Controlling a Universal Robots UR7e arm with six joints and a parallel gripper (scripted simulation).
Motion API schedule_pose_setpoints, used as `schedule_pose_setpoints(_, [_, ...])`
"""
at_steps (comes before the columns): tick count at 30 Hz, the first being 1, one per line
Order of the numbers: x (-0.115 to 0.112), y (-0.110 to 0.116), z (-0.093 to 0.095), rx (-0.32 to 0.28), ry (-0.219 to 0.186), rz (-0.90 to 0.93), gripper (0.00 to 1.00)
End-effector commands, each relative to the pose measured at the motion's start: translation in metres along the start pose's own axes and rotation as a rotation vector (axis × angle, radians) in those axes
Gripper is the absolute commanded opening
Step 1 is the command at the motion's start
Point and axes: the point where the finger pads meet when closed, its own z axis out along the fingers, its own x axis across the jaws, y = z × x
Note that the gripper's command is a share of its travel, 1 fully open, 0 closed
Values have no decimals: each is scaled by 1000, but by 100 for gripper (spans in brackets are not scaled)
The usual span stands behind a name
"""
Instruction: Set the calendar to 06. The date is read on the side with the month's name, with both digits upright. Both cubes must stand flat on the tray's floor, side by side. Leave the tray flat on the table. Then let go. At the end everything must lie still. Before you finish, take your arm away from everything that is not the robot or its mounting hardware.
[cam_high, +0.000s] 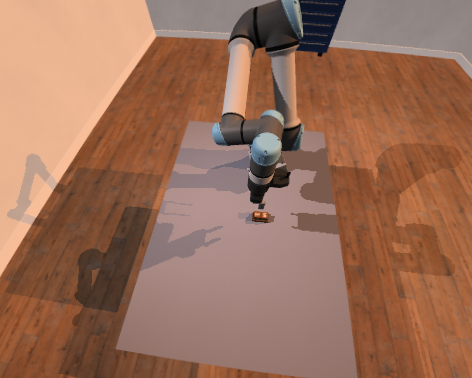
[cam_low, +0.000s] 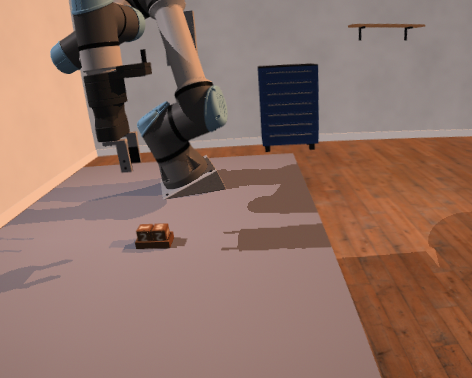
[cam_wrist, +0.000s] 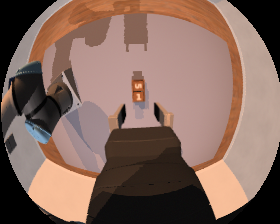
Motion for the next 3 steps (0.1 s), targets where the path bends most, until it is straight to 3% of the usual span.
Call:
schedule_pose_setpoints(1, [0,0,0,0,1,0,100])
schedule_pose_setpoints(3, [0,0,0,0,1,0,100])
